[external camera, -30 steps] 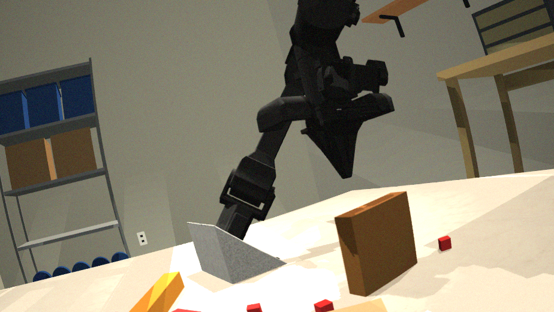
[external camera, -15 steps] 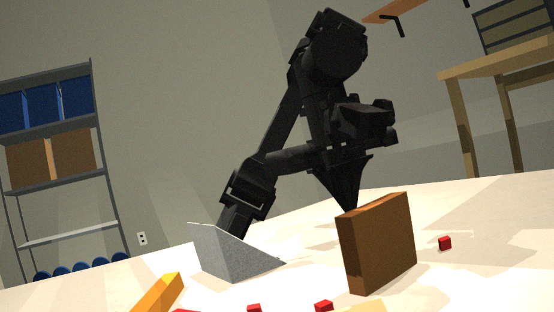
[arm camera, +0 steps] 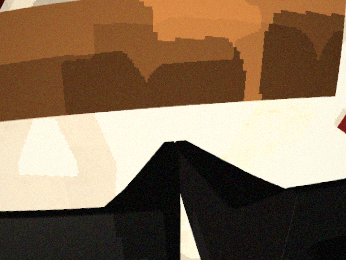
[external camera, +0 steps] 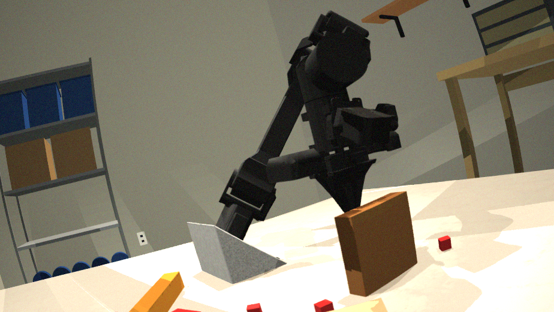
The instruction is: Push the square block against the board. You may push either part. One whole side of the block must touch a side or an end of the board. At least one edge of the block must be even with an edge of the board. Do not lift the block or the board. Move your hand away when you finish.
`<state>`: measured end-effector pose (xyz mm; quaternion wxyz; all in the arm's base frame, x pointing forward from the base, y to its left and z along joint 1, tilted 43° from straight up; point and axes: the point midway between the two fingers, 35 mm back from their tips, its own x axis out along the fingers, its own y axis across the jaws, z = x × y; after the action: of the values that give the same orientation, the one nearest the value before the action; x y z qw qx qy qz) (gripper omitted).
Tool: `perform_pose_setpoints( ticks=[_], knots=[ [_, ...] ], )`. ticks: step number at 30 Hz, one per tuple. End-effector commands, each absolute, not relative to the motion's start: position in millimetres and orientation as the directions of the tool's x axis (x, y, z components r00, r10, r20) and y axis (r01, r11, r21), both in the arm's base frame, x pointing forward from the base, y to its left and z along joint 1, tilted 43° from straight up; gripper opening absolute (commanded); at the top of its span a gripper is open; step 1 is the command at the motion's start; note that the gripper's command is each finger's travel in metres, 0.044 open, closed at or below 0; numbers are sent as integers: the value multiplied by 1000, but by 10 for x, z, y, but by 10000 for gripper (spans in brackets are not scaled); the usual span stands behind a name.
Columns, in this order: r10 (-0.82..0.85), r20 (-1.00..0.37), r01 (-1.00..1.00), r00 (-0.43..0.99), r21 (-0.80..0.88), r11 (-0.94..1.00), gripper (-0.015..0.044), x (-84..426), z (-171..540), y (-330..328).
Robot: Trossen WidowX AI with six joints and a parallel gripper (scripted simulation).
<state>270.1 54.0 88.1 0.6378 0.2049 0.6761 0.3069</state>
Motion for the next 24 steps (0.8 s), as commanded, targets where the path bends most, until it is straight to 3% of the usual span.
perform_pose_setpoints(
  ticks=[1,24],
  knots=[
    [672,-734,-116,-95,679,725,0,2753,896,548],
    [672,-735,-117,-95,678,725,0,2907,906,566]
  ],
)
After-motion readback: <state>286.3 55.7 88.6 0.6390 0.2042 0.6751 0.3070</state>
